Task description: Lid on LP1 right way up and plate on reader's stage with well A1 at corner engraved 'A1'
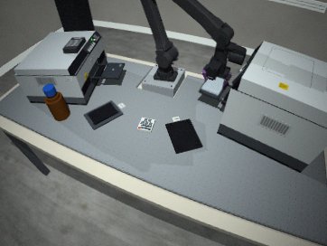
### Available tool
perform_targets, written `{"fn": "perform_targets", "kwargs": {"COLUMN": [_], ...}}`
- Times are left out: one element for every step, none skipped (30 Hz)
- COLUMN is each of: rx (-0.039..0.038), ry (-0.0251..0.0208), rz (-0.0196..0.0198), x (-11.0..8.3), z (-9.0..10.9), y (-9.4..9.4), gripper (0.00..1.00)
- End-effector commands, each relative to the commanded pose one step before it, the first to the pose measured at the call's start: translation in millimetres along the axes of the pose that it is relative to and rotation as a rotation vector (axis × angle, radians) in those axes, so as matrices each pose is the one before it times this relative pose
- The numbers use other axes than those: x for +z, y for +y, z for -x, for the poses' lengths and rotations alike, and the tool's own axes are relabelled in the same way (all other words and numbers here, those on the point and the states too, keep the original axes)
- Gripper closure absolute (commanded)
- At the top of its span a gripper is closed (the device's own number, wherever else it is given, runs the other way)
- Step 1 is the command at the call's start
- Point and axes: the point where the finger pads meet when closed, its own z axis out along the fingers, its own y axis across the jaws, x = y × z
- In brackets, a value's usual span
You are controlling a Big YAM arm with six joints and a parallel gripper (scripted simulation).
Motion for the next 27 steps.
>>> {"fn": "perform_targets", "kwargs": {"rx": [-0.00072,-0.00001,-0.00001,-0.00001,-0.00001,-0.00001,-0.00001,-0.00001,-0.00002,-0.00003,-0.0001,-0.00032,-0.0003,-0.00037,-0.00028,0.0,0.0,-0.00028,-0.00028,-0.00028,-0.00028,-0.00028,-0.00028,-0.00007,-0.00007,-0.00007,-0.00045], "ry": [0.0001,-0.00004,-0.00004,-0.00005,-0.00005,-0.00005,-0.00005,-0.00005,-0.00004,-0.00004,-0.00002,0.00004,0.00004,0.00003,0.00003,0.0,0.0,0.00003,0.00003,0.00003,0.00003,0.00004,0.00004,-0.00001,-0.00001,-0.00001,-0.00002], "rz": [0.06146,0.00101,0.00101,0.00101,0.00101,0.00101,0.00101,0.00101,0.00082,0.00063,-0.00055,-0.00474,-0.00436,-0.00409,-0.0039,0.0,0.0,-0.0039,-0.0039,-0.0039,-0.0039,-0.0039,-0.0039,-0.00044,-0.0004,-0.00044,-0.00006], "x": [-15.7,-0.36,-0.36,-0.36,-0.36,-0.36,-0.36,-0.36,-0.3,-0.24,0.15,1.52,1.39,1.51,1.26,0.0,0.0,1.26,1.26,1.26,1.26,1.26,1.26,0.14,0.5,0.21,0.54], "z": [-2.13,0.05,0.05,0.05,0.05,0.05,0.05,0.05,0.04,0.04,0.01,-0.09,-0.08,-0.05,-0.07,0.0,0.0,-0.07,-0.07,-0.07,-0.07,-0.07,-0.07,0.01,0.0,0.02,0.0], "y": [29.39,0.42,0.42,0.42,0.42,0.42,0.42,0.42,0.34,0.25,-0.27,-2.13,-1.96,-2.07,-1.77,0.0,0.0,-1.77,-1.77,-1.77,-1.77,-1.77,-1.77,-0.22,-0.22,0.13,-0.1], "gripper": [0.14,0.14,0.14,0.14,0.14,0.14,0.14,0.14,0.14,0.14,0.14,0.14,0.14,0.14,0.14,0.14,0.14,0.14,0.14,0.14,0.14,0.14,0.14,0.14,0.14,0.14,0.14]}}
